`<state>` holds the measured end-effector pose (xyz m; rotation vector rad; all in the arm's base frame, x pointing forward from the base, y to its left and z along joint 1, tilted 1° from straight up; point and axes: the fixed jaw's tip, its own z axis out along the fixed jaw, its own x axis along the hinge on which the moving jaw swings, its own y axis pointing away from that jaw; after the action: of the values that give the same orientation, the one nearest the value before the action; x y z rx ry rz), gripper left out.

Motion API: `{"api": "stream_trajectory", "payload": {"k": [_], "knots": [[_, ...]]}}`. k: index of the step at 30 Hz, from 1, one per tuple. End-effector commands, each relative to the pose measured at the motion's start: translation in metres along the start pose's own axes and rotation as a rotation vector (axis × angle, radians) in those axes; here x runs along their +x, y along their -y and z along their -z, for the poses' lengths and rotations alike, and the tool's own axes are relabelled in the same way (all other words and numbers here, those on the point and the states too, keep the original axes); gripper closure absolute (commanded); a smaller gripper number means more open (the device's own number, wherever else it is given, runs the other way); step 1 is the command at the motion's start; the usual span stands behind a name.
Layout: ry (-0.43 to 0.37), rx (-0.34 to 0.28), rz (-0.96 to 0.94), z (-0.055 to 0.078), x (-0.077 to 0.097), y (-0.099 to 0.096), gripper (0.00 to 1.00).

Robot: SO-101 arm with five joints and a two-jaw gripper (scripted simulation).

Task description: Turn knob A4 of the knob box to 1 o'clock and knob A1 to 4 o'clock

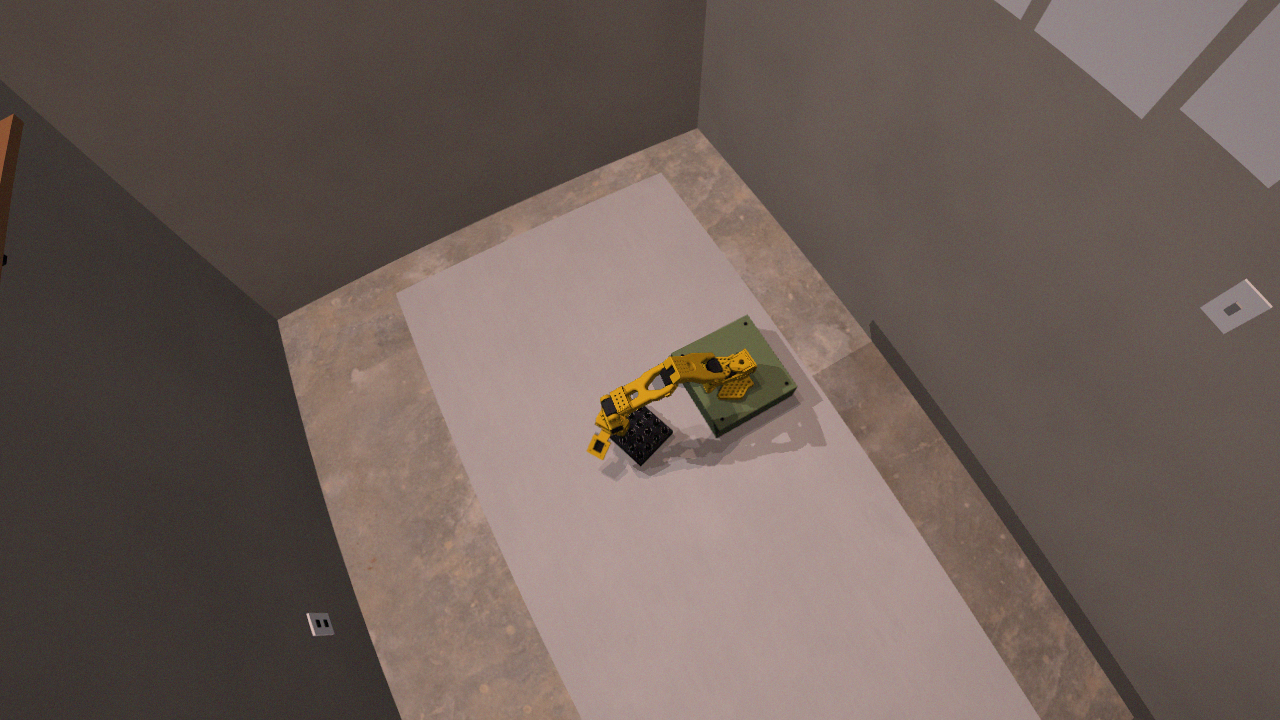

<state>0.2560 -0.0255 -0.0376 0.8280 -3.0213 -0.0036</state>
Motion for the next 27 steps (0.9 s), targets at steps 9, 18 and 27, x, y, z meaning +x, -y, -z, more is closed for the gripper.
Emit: {"api": "stream_trajectory", "payload": {"k": [9,18,27], "knots": [[-0.003,-0.004,0.008,0.016,0.001,-0.001,0.92],[-0.003,-0.004,0.008,0.027,0.001,-0.001,0.92],[-0.003,-0.004,0.008,0.035,0.001,-0.001,0.92]]}}
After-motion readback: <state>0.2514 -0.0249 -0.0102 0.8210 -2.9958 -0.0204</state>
